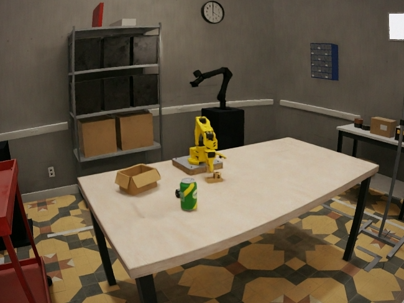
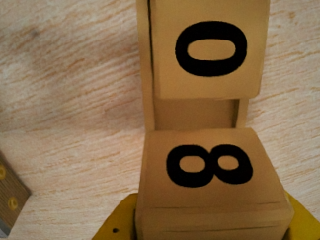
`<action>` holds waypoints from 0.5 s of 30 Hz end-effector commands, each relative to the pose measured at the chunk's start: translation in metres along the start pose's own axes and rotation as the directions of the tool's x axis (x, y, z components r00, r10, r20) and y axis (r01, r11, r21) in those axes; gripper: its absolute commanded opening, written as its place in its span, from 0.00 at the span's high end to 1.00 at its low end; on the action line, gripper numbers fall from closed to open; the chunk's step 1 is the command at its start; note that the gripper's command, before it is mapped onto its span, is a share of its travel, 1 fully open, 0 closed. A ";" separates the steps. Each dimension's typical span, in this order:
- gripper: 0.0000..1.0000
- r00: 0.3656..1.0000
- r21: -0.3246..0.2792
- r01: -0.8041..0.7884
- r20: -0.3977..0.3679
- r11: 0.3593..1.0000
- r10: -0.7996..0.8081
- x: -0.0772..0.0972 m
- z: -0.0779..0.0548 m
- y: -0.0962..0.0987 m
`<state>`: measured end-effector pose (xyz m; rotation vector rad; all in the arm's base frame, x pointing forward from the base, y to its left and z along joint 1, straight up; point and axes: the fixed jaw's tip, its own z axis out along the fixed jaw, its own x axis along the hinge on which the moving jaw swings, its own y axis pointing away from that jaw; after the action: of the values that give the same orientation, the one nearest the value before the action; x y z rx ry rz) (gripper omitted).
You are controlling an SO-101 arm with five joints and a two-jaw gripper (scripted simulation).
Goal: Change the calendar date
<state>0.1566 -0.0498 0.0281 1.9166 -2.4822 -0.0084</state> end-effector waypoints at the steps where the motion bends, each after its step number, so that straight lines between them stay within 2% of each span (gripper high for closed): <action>1: 1.00 1.000 -0.008 -0.003 0.002 1.000 0.003 -0.001 0.000 0.000; 4: 1.00 1.000 -0.002 -0.010 0.001 1.000 0.010 -0.004 -0.004 -0.002; 15: 1.00 1.000 -0.002 -0.010 0.001 1.000 0.010 -0.004 -0.004 -0.002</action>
<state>0.1592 -0.0480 0.0314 1.9103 -2.4907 -0.0017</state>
